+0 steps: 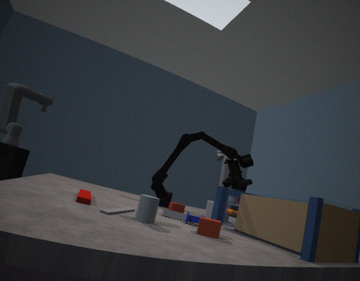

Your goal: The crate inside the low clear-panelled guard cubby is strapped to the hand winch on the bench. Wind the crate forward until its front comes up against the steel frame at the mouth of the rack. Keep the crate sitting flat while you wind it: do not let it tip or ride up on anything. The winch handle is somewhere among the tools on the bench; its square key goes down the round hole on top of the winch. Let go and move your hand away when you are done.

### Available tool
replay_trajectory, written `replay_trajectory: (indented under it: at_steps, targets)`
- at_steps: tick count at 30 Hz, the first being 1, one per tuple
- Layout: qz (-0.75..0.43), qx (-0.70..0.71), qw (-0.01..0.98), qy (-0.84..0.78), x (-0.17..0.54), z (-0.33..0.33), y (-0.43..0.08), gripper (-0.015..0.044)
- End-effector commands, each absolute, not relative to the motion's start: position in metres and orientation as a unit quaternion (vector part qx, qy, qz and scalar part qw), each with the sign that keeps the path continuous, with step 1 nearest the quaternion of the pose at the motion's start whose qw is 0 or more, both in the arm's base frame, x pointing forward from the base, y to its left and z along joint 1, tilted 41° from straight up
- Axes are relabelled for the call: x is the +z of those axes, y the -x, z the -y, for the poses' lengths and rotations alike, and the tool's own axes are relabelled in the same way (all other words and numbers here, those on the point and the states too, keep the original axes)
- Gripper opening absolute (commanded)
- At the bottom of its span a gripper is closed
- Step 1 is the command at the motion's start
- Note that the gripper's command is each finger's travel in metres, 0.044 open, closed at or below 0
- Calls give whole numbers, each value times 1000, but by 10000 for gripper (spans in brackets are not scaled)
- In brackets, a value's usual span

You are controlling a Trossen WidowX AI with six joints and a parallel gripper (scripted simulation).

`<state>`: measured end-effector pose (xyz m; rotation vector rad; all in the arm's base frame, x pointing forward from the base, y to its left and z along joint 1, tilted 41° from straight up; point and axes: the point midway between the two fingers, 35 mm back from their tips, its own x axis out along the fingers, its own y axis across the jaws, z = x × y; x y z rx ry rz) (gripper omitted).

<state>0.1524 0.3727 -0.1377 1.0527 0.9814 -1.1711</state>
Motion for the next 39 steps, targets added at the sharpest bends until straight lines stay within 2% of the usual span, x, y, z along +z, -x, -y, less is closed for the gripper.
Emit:
replay_trajectory:
  at_steps: [1,39]
  targets:
    - [-438,-518,599,-426,-142,-368,-124,0]
    - [-438,-518,599,-426,-142,-367,-118,0]
